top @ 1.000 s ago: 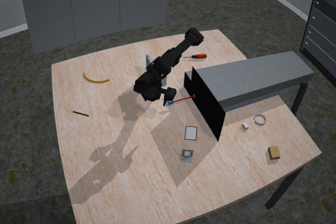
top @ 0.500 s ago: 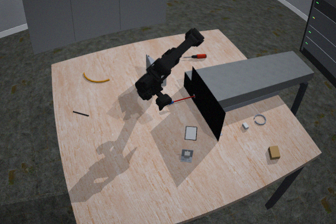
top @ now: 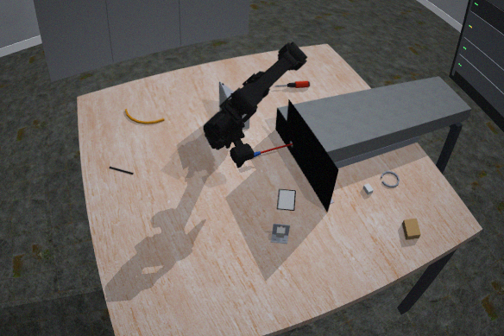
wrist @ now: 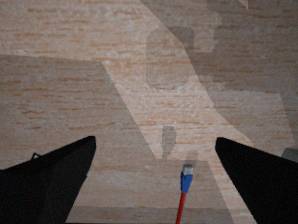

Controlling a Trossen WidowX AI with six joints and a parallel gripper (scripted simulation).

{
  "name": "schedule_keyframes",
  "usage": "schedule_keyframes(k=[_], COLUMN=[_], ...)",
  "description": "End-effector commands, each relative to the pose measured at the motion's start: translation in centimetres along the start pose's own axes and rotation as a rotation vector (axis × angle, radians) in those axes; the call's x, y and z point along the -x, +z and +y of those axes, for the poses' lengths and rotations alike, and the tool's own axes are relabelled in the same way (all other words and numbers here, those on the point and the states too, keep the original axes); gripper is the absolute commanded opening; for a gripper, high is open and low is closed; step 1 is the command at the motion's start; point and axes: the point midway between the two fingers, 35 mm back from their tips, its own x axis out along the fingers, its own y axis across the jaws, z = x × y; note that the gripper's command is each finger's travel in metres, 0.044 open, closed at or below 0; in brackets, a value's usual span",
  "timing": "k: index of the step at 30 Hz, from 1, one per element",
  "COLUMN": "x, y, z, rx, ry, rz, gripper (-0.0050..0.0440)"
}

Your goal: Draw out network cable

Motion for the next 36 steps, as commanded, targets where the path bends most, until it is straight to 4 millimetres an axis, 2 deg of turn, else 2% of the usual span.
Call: schedule_keyframes(k=[1,7,13,15,20,27,32,36], x=[0.0,-1.7,-2.7,-2.7,-3.0,-3.0,-2.7,-1.4], y=[-2.3,-8.6,-14.6,-14.6,-18.3,-18.9,-18.2,-15.6], z=[-0.1,-2.0,-3.9,-3.9,-5.1,-5.3,-5.5,-5.3], rx=[0.026,0.045,0.032,0.032,0.003,-0.002,0.011,0.041], ry=[0.008,0.0,0.017,0.017,0.041,0.047,0.023,-0.012], rz=[0.044,0.249,0.432,0.432,0.54,0.556,0.488,0.194], gripper=[0.044,0.044,0.044,0.044,0.044,0.044,0.044,0.044])
